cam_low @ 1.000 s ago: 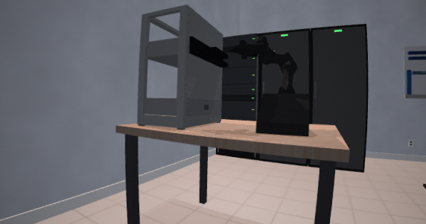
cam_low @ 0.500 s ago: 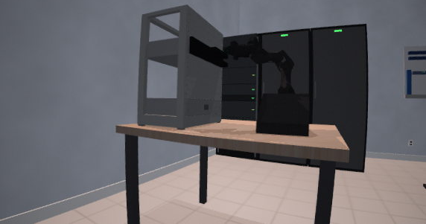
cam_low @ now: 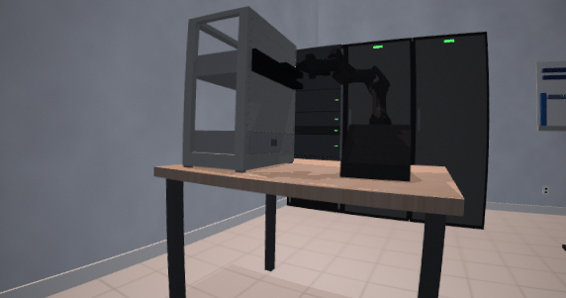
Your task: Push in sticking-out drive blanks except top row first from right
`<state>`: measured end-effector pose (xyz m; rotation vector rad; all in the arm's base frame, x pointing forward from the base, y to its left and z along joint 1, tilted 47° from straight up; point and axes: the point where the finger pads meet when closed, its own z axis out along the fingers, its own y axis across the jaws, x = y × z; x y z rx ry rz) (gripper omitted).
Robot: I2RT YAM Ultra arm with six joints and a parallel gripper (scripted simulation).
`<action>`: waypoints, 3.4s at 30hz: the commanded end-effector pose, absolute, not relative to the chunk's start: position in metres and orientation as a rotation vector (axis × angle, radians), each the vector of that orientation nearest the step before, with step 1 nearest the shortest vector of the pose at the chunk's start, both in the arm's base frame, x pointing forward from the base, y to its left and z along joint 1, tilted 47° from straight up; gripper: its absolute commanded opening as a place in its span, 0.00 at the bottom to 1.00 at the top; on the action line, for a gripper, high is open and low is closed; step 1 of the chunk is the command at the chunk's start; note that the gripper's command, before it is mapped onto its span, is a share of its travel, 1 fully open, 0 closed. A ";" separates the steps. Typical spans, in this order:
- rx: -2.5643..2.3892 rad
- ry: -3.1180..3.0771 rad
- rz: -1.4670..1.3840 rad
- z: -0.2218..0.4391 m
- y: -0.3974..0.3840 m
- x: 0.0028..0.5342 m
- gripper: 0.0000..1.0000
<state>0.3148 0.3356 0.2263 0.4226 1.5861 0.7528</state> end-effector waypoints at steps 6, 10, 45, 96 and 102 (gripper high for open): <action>0.411 1.572 0.789 0.243 0.344 0.308 0.00; 0.411 1.572 0.789 0.243 0.344 0.308 0.00; 0.407 1.591 0.751 0.229 0.347 0.336 0.00; 0.407 1.591 0.751 0.224 0.353 0.354 0.00; 0.407 1.591 0.751 0.224 0.353 0.355 0.00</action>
